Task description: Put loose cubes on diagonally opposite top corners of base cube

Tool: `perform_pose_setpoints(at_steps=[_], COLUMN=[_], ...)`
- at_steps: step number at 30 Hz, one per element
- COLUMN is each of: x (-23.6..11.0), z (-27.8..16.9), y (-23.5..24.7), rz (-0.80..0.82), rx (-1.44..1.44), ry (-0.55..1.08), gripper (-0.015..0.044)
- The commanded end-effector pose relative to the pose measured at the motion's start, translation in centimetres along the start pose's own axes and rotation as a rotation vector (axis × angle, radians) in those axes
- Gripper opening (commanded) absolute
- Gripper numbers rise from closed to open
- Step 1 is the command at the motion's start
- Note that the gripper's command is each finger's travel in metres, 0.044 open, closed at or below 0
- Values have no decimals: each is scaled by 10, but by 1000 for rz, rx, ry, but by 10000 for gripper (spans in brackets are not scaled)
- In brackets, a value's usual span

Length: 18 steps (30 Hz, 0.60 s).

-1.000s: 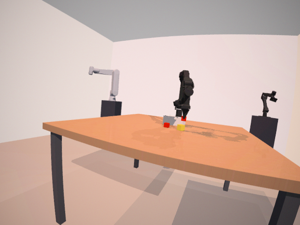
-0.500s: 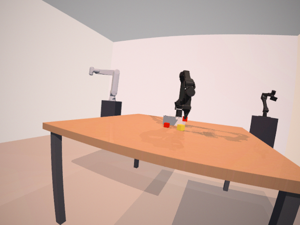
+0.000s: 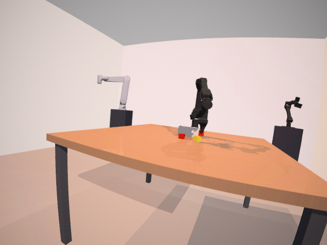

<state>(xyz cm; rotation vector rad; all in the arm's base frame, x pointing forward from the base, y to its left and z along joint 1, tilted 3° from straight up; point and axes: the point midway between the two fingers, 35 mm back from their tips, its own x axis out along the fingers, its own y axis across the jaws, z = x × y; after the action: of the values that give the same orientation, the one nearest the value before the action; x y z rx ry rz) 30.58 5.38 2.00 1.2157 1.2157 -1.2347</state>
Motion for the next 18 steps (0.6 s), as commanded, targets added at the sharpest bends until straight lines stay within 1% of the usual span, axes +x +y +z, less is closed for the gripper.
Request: perform_pose_setpoints(at_steps=[1,18], x=[2,3], z=[-1,-1], y=[0,0], rz=[1,1], rx=[4,-1], ry=[3,3], gripper=[105,105])
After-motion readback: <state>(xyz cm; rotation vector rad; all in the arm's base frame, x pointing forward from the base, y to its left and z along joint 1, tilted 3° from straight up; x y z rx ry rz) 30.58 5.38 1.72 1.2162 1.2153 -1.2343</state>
